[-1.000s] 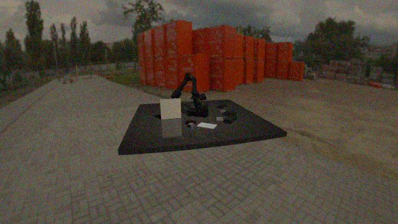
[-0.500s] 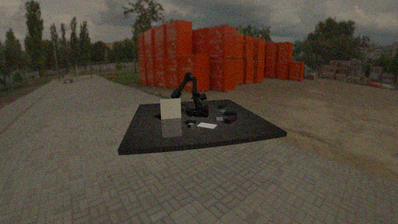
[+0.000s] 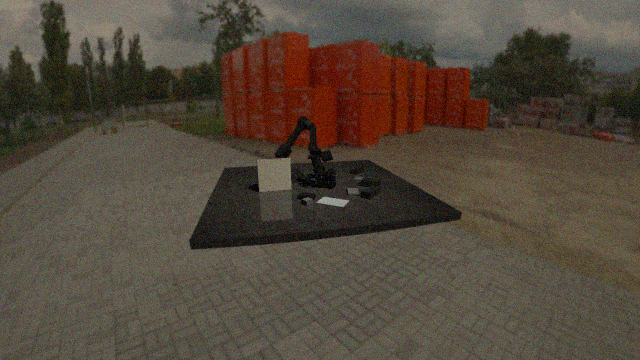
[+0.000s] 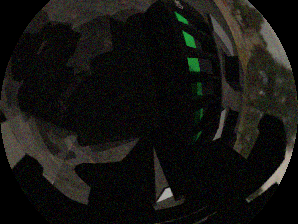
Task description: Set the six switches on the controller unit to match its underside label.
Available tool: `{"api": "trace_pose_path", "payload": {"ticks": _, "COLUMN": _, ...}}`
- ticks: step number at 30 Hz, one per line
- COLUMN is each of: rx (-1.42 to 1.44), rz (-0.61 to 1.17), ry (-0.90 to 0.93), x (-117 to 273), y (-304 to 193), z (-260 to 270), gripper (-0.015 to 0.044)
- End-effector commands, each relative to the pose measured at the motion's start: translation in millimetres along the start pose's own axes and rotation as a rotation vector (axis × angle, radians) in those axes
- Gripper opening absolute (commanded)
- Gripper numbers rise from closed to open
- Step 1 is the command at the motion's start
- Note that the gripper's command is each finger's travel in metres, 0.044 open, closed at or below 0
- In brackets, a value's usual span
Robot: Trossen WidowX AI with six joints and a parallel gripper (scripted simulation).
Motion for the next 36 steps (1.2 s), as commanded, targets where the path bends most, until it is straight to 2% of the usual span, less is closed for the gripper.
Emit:
{"api": "trace_pose_path", "payload": {"ticks": 1, "rx": 0.019, "rz": -0.001, "ry": -0.023, "x": -0.1, "y": 2.4, "z": -10.7, "gripper": 0.0000}}
{"api": "trace_pose_path", "payload": {"ticks": 18, "rx": 0.019, "rz": -0.002, "ry": -0.023, "x": -1.3, "y": 2.9, "z": -15.2, "gripper": 0.0000}}
{"api": "trace_pose_path", "payload": {"ticks": 20, "rx": 0.003, "rz": 0.002, "ry": -0.004, "x": 7.1, "y": 0.3, "z": -4.2, "gripper": 0.0000}}
{"api": "trace_pose_path", "payload": {"ticks": 25, "rx": 0.018, "rz": 0.002, "ry": -0.022, "x": 57.1, "y": 1.8, "z": 5.3, "gripper": 0.0000}}
{"api": "trace_pose_path", "payload": {"ticks": 30, "rx": 0.019, "rz": 0.001, "ry": -0.023, "x": 59.0, "y": 1.9, "z": 5.9, "gripper": 0.0000}}
{"api": "trace_pose_path", "payload": {"ticks": 36, "rx": 0.036, "rz": -0.012, "ry": 0.046, "x": 60.2, "y": 1.3, "z": -14.5, "gripper": 0.0157}}
Point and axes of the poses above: the point midway between the two fingers, 35 mm back from their tips, its own x axis back along the fingers, its own z axis across the jaws, y = z × x, the point moved 3 cm from there along x, back along the fingers, and after that the axes turned 7 degrees about -x, right-handed, at the moved point
